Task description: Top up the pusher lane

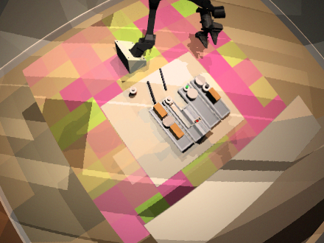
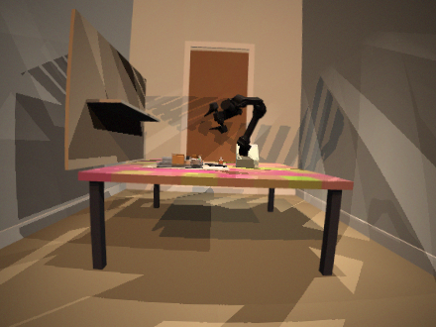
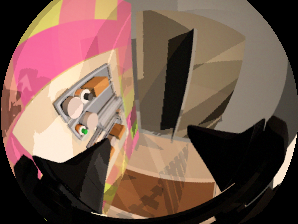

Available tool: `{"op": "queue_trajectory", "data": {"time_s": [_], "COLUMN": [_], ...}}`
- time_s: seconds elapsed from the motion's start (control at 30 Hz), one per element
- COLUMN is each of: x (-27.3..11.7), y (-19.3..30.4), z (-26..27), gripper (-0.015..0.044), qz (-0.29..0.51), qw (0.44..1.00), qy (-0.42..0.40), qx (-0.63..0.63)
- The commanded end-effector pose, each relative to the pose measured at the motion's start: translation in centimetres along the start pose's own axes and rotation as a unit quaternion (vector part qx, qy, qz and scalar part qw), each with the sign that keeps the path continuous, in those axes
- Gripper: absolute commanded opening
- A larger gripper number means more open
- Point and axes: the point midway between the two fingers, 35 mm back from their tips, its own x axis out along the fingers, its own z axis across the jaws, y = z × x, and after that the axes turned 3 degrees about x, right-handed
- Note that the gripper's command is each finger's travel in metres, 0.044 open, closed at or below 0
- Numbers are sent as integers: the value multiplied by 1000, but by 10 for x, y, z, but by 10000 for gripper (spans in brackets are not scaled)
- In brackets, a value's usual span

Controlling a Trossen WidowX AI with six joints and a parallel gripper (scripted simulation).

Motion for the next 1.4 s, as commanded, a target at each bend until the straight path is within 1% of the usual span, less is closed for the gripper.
{"op": "queue_trajectory", "data": {"time_s": [0.0,0.03,0.13,0.3,0.5,0.7,0.87,1.03,1.23,1.37], "x": [1,4,27,89,153,190,201,197,181,172], "y": [0,2,12,48,114,192,259,321,372,385], "z": [0,1,5,20,32,53,78,111,154,175], "gripper": [426,440,440,440,440,440,440,440,440,440], "qz": [2,8,51,159,257,332,367,368,317,268], "qw": [1000,1000,999,985,955,907,854,789,703,654], "qy": [0,-1,-11,-67,-150,-253,-342,-425,-489,-503], "qx": [-1,-2,-10,-27,-1,56,136,248,408,497]}}
